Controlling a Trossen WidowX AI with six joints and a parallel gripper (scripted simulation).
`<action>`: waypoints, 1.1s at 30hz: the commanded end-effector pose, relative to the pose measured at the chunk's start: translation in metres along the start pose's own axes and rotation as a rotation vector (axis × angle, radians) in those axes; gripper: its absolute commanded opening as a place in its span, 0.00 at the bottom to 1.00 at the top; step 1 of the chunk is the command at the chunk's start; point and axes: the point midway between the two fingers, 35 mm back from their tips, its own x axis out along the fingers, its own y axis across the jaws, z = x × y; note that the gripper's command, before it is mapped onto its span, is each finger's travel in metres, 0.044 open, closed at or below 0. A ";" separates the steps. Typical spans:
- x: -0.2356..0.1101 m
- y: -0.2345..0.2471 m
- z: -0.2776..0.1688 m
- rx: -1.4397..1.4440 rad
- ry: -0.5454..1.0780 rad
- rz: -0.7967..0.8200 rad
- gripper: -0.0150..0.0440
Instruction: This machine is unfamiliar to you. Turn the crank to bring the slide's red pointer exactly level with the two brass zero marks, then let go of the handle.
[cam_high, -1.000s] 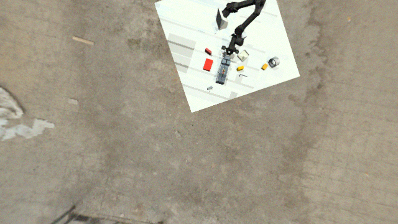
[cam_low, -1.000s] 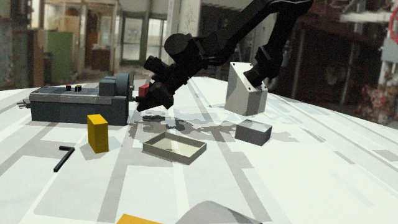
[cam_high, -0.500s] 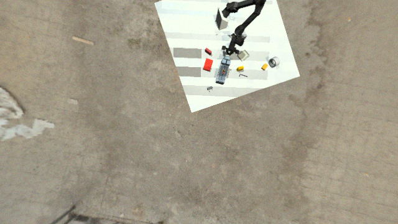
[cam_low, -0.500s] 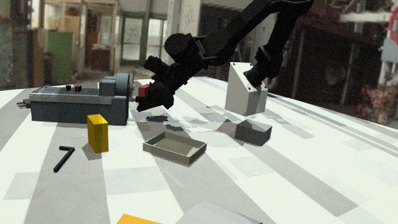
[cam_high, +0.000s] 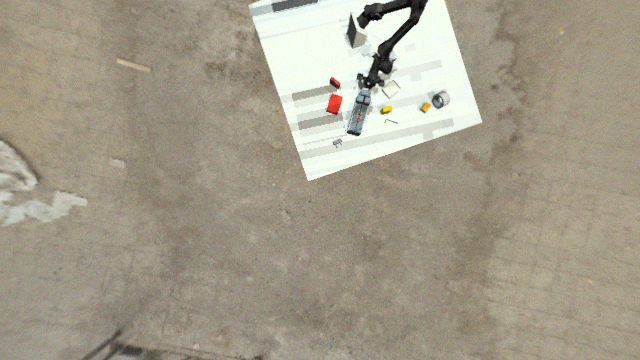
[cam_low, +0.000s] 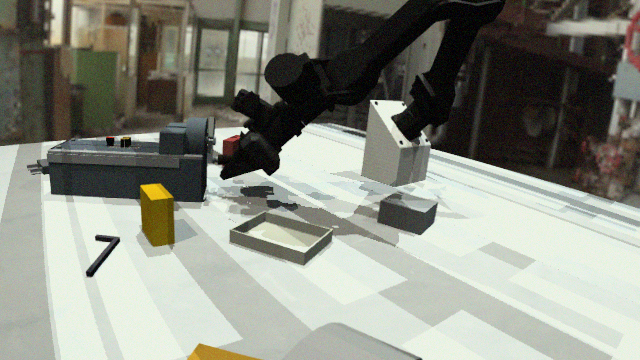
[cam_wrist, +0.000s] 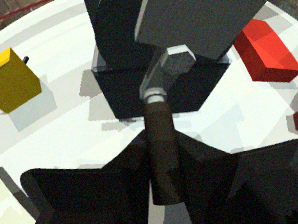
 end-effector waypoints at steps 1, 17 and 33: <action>-0.002 0.009 0.002 -0.005 -0.004 0.022 0.25; -0.004 0.011 0.003 -0.005 -0.004 0.022 0.25; -0.006 0.014 0.004 -0.006 -0.004 0.022 0.25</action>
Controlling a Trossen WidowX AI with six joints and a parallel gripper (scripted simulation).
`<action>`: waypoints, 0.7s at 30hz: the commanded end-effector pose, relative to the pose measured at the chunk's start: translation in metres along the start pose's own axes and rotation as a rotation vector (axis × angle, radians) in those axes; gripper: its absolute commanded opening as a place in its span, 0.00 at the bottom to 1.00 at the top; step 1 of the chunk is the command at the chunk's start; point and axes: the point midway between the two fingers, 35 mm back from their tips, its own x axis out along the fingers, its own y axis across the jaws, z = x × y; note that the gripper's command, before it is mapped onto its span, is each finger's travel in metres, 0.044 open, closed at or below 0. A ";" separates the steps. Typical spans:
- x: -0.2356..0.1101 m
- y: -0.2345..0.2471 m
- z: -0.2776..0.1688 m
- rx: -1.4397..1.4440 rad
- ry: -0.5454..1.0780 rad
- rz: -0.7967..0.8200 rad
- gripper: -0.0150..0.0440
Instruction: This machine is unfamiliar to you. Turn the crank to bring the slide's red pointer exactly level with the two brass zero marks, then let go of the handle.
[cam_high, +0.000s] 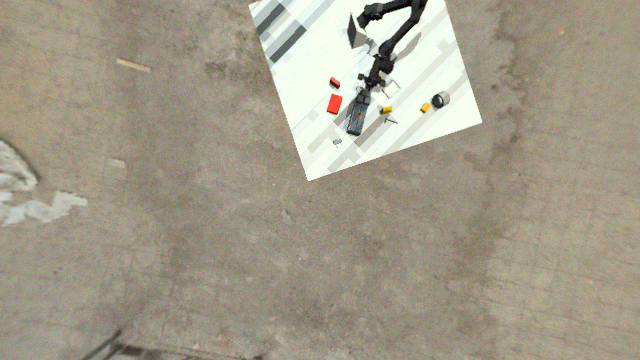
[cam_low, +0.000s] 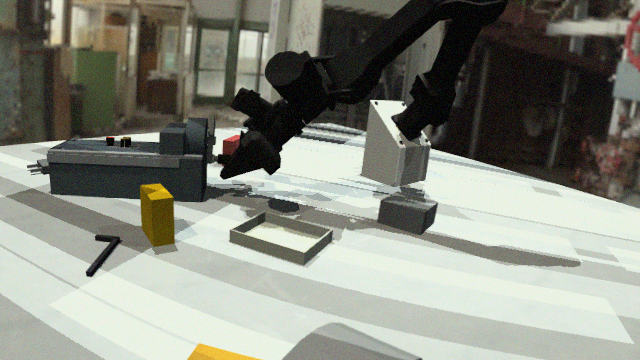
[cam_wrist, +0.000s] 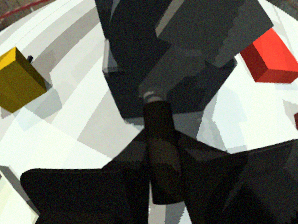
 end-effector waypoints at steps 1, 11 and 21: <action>-0.004 0.008 0.003 -0.002 -0.006 0.019 0.25; -0.006 0.010 0.005 -0.002 -0.006 0.020 0.25; -0.008 0.012 0.007 -0.002 -0.006 0.020 0.25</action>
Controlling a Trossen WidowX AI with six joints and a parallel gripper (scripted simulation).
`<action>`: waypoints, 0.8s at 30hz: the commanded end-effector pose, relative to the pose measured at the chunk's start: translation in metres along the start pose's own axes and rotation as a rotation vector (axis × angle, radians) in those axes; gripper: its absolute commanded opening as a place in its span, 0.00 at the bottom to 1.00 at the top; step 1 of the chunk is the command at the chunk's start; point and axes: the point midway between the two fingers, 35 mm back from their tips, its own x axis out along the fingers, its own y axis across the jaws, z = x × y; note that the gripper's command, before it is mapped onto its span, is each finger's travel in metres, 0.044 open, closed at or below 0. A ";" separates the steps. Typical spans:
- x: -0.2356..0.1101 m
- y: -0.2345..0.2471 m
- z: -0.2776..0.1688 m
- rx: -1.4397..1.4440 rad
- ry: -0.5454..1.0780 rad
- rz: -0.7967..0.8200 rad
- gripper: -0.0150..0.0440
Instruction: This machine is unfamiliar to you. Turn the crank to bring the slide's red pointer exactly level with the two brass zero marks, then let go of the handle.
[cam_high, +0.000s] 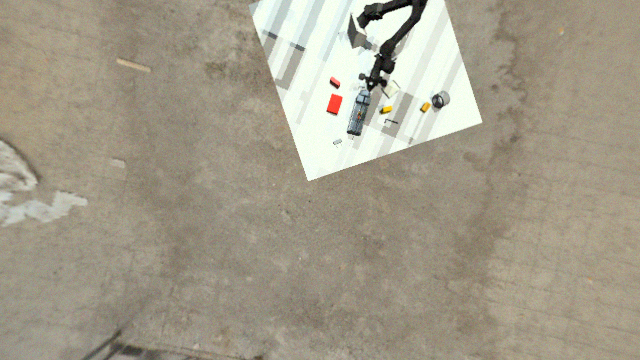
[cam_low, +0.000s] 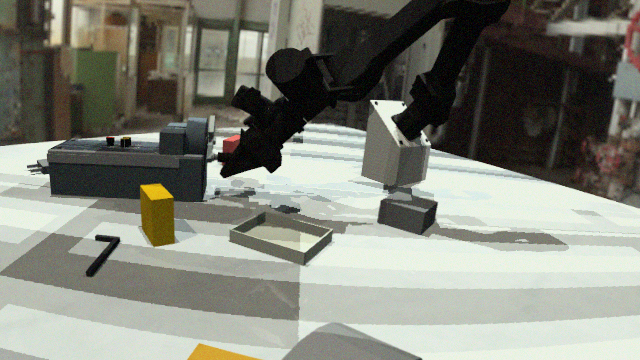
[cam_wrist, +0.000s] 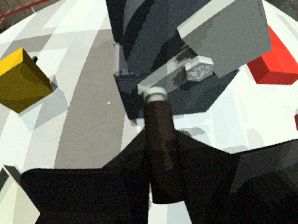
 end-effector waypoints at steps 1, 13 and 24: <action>-0.005 0.007 0.005 0.000 -0.007 0.017 0.25; -0.010 0.009 0.009 0.000 -0.008 0.017 0.25; -0.017 0.010 0.016 -0.001 -0.008 0.017 0.25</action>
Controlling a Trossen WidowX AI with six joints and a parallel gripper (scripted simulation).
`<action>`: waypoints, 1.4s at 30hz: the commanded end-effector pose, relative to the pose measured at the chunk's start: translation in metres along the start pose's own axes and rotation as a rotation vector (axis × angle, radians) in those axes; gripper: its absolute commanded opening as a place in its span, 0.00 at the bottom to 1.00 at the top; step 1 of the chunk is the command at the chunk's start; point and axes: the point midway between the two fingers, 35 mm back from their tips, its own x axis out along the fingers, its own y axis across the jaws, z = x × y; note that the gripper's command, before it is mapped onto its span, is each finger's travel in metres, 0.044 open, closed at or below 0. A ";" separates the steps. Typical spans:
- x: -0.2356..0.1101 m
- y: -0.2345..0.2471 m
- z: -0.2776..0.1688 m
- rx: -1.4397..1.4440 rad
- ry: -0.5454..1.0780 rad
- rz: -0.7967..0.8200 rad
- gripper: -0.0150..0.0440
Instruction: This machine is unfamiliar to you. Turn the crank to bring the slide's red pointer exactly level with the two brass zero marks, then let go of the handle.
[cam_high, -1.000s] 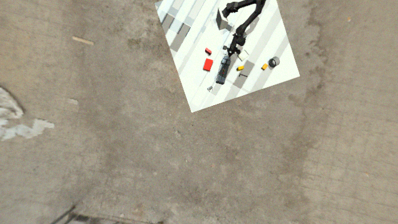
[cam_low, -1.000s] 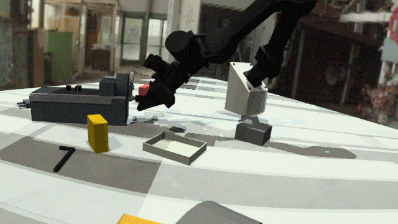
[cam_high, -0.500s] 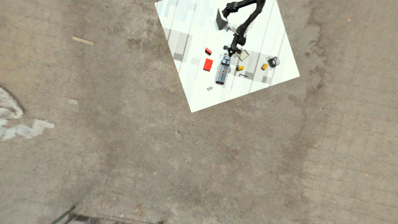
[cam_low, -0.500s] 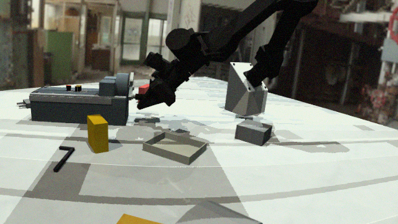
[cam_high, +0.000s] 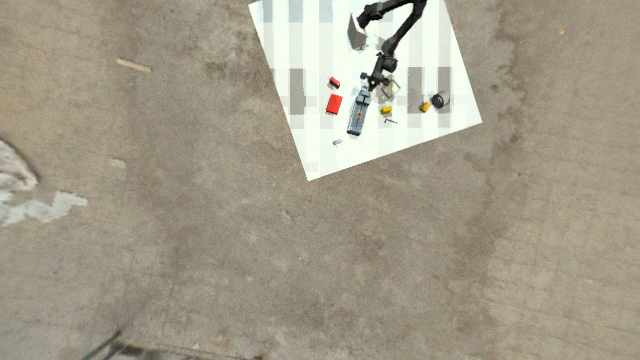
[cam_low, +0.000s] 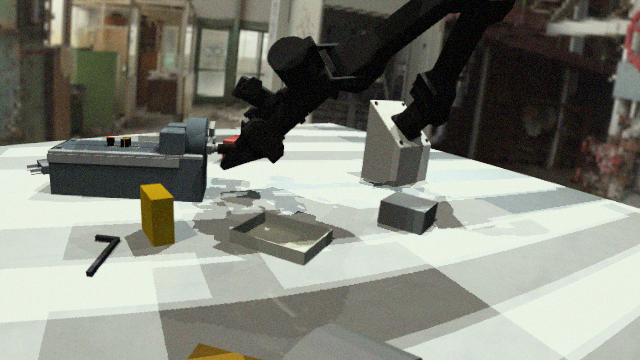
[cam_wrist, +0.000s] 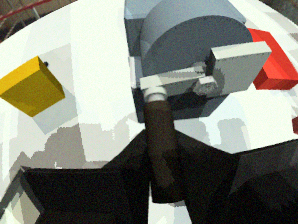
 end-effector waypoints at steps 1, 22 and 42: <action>-0.007 0.002 0.007 -0.003 -0.007 0.007 0.25; -0.023 -0.012 0.023 -0.003 -0.008 0.006 0.25; -0.027 -0.026 0.027 -0.004 -0.008 0.005 0.25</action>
